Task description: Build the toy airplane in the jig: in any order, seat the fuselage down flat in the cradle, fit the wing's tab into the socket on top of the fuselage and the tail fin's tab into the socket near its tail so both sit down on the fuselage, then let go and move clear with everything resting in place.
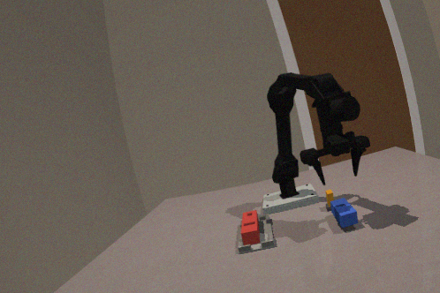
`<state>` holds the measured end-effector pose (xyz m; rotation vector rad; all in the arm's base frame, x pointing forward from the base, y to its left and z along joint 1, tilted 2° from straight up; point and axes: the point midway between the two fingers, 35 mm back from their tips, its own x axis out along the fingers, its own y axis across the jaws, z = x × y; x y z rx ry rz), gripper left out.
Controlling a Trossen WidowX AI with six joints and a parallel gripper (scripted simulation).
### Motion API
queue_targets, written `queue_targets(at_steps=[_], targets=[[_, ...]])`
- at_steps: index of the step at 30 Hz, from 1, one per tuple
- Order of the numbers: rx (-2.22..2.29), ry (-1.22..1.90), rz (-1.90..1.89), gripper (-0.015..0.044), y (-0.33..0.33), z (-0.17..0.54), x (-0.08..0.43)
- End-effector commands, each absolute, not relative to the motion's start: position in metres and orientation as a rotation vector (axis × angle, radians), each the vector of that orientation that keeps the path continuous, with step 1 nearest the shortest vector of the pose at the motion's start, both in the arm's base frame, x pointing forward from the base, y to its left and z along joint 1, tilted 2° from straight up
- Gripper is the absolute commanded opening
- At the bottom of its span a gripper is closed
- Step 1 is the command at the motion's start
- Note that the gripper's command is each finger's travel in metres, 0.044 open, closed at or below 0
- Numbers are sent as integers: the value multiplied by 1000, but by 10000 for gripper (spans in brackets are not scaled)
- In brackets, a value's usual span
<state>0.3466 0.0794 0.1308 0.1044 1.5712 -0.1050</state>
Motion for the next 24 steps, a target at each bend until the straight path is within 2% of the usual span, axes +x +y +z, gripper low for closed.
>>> queue_targets(at_steps=[1,7,24], targets=[[126,1568,-129,440,75,132,349],[126,1568,-129,440,75,90,349],[126,1568,-129,440,75,61,349]])
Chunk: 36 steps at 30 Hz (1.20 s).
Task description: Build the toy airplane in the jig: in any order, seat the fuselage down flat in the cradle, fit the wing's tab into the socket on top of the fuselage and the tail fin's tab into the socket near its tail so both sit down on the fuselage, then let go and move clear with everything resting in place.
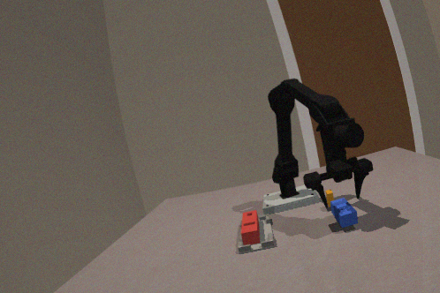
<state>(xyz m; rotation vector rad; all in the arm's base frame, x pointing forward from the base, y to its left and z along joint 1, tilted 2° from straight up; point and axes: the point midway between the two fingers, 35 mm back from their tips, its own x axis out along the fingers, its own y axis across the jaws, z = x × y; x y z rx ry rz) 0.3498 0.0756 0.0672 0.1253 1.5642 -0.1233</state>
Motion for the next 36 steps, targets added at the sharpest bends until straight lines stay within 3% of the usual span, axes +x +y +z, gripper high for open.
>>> queue_targets(at_steps=[1,20,29,36], targets=[[126,1568,-129,440,75,60,349],[126,1568,-129,440,75,32,348],[126,1568,-129,204,75,32,348],[126,1568,-129,157,75,32,348]])
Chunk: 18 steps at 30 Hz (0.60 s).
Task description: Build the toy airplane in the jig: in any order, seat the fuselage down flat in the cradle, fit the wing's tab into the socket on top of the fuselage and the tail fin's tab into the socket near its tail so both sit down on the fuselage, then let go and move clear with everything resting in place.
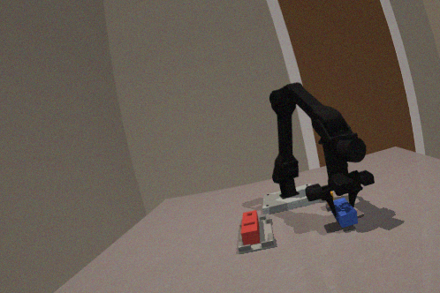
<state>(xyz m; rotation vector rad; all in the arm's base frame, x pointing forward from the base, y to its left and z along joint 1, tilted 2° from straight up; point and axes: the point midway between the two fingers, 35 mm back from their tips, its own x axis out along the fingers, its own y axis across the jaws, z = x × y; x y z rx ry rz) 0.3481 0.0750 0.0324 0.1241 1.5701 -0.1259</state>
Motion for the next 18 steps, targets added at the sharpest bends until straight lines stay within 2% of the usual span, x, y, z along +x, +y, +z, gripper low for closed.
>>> queue_targets(at_steps=[1,6,18], targets=[[126,1568,-129,131,75,32,348],[133,1541,-104,0,81,41,351],[142,1511,-77,0,88,70,357]])
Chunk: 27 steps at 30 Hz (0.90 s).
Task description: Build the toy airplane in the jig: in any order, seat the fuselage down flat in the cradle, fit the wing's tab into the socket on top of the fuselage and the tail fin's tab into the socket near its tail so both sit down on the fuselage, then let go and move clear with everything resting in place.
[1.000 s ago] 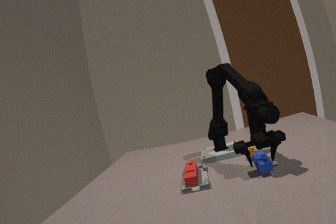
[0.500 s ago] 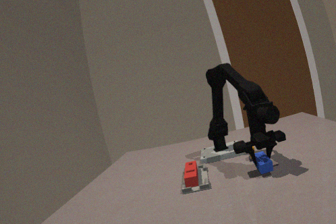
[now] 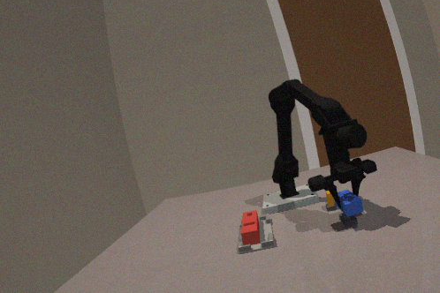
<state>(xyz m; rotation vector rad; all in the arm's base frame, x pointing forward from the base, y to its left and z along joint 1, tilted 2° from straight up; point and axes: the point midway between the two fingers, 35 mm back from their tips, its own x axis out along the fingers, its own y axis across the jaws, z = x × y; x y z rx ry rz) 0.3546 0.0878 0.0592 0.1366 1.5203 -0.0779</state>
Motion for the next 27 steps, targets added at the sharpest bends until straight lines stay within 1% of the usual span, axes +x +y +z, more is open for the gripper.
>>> queue_targets(at_steps=[1,27], targets=[[142,1512,-79,0,88,73,357],[127,1563,-125,0,77,152,351]])
